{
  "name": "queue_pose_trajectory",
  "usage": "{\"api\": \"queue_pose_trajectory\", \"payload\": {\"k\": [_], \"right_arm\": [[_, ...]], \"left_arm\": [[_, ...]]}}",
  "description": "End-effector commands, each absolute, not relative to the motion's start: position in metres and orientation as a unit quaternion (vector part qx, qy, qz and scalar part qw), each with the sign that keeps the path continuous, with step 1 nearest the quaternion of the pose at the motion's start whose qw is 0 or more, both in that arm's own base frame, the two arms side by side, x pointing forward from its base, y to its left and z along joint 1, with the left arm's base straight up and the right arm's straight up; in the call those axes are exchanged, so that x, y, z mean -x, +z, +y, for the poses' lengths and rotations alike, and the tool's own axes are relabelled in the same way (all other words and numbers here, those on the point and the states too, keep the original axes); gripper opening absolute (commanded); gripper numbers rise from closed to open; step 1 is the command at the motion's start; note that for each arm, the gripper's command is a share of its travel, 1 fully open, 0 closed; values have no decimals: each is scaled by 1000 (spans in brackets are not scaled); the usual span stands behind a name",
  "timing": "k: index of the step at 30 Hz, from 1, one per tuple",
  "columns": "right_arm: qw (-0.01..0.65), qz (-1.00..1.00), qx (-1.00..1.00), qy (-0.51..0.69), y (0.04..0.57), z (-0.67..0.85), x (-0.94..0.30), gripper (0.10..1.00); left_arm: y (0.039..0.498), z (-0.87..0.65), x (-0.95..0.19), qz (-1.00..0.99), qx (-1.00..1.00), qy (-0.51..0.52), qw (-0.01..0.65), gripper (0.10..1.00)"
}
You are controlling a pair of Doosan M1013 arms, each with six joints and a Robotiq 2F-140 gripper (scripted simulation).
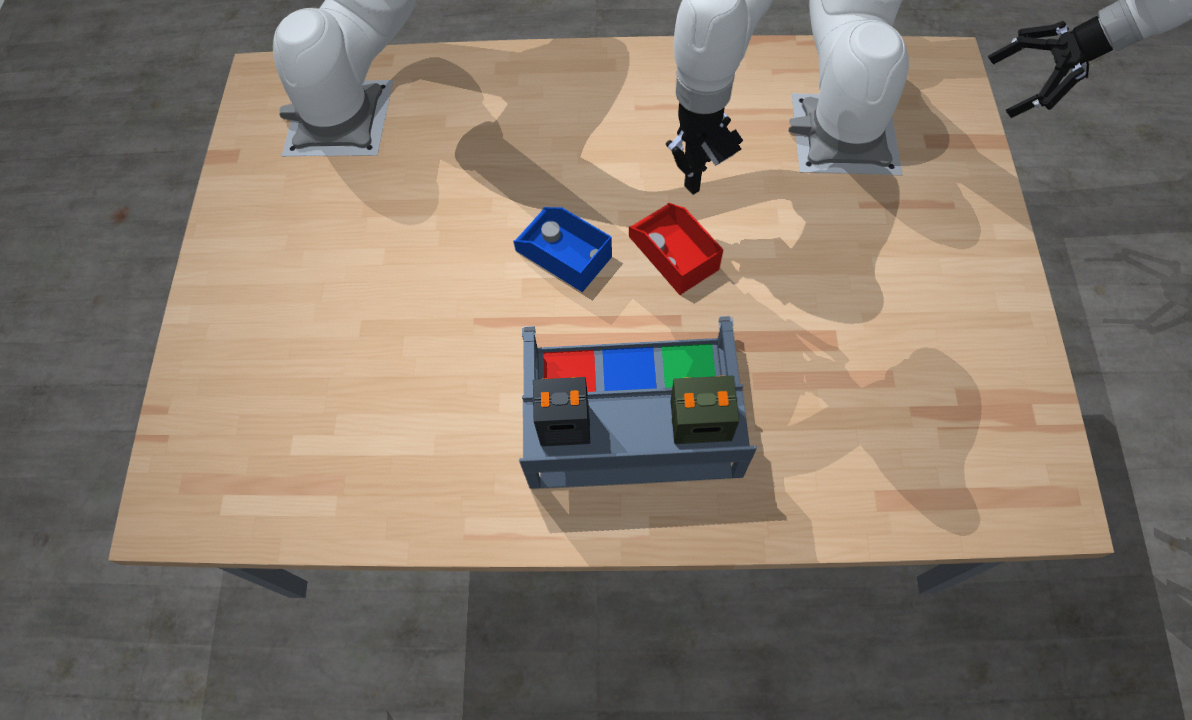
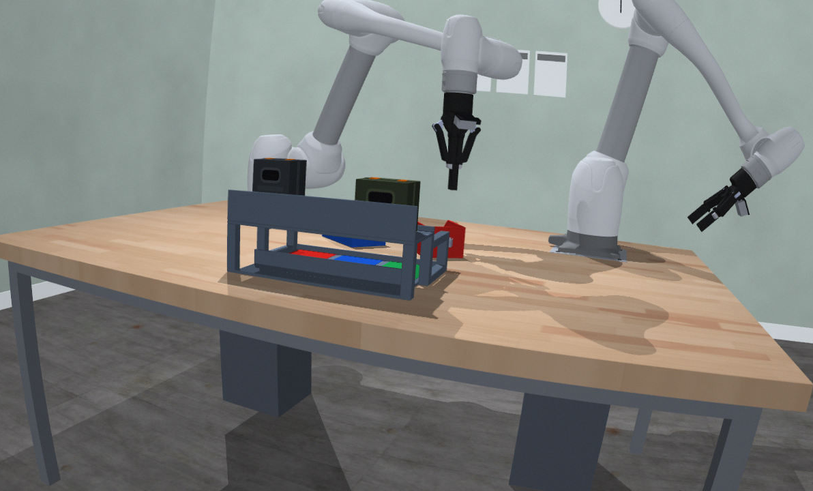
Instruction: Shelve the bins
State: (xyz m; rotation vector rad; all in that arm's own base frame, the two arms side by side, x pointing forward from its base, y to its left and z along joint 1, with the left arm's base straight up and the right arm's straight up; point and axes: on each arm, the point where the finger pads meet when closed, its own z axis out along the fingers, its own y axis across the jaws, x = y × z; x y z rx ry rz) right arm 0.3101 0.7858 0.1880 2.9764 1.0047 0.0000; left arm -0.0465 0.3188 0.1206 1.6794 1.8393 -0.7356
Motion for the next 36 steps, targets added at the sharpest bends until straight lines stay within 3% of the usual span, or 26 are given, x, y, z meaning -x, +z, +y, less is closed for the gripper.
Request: {"api": "queue_pose_trajectory", "payload": {"k": [1,9,10,36], "right_arm": [[-1,320,-947,0,189,786,-310,99],[-1,320,-947,0,189,786,-310,99],[-1,320,-947,0,189,786,-310,237],[-1,320,-947,0,180,786,-310,237]], "left_arm": [[121,319,47,682,-623,-273,269,1000],[121,319,47,682,-623,-273,269,1000],[121,319,47,682,-623,-273,269,1000],[121,319,47,682,-623,-273,269,1000]]}}
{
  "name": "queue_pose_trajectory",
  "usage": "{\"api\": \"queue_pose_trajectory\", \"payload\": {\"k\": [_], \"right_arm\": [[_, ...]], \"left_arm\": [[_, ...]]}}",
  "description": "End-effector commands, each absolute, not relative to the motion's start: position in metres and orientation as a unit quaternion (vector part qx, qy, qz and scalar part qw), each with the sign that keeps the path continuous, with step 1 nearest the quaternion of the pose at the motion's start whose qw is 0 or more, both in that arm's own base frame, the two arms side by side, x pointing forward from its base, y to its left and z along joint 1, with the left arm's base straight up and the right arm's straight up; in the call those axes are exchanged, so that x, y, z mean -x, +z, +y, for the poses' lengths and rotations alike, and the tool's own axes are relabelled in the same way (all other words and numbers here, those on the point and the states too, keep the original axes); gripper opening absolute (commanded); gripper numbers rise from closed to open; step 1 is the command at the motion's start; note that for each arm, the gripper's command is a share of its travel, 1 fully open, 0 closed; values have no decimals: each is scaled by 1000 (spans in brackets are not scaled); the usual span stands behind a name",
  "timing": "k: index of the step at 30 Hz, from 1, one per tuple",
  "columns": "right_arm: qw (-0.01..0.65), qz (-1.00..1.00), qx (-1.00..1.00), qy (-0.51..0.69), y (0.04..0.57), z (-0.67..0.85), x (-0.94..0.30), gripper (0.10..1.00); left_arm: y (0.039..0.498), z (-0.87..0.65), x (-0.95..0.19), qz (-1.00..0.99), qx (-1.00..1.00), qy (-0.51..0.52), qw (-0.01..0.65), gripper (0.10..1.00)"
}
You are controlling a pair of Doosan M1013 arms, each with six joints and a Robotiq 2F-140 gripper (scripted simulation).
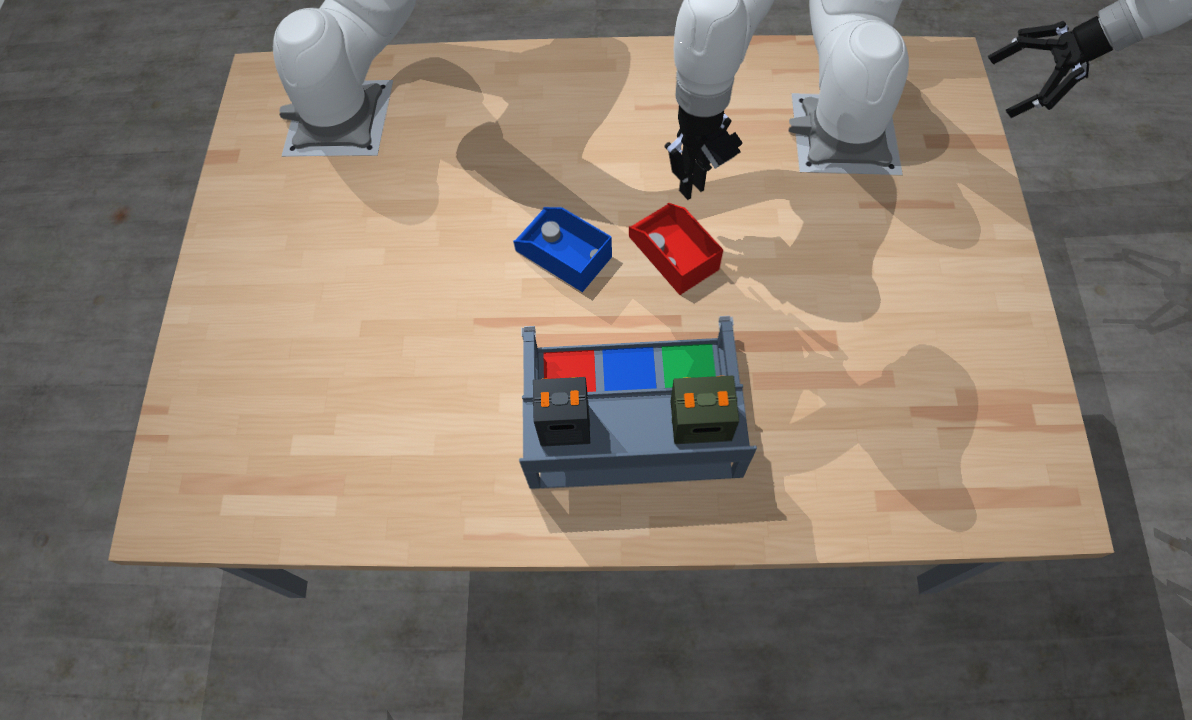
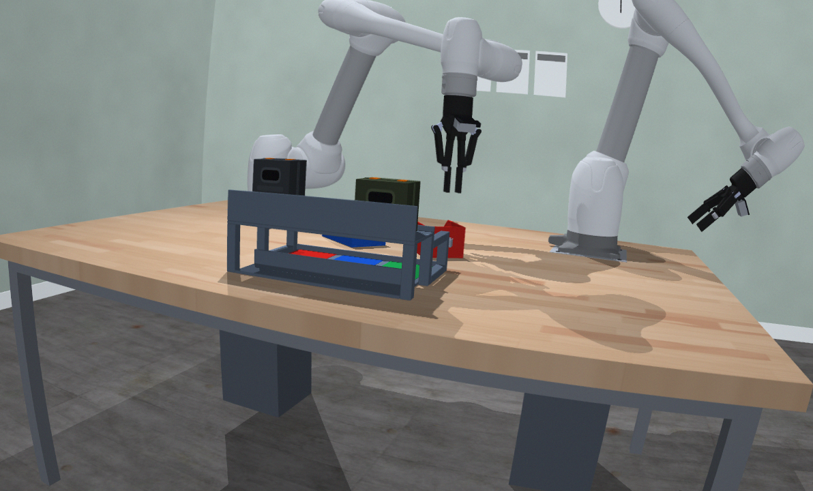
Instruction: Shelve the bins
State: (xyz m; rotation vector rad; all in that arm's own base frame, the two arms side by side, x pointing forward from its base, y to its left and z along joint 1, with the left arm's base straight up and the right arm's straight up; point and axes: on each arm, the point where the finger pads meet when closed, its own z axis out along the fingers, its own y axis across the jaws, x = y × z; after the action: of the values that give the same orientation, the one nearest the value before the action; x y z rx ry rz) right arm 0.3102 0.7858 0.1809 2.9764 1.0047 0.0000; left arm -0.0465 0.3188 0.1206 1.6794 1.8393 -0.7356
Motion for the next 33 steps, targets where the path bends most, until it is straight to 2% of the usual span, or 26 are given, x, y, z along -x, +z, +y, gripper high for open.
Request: {"api": "queue_pose_trajectory", "payload": {"k": [1,33], "right_arm": [[-1,320,-947,0,178,786,-310,237],[-1,320,-948,0,127,787,-310,237]], "left_arm": [[121,319,47,682,-623,-273,269,1000],[121,319,47,682,-623,-273,269,1000]]}}
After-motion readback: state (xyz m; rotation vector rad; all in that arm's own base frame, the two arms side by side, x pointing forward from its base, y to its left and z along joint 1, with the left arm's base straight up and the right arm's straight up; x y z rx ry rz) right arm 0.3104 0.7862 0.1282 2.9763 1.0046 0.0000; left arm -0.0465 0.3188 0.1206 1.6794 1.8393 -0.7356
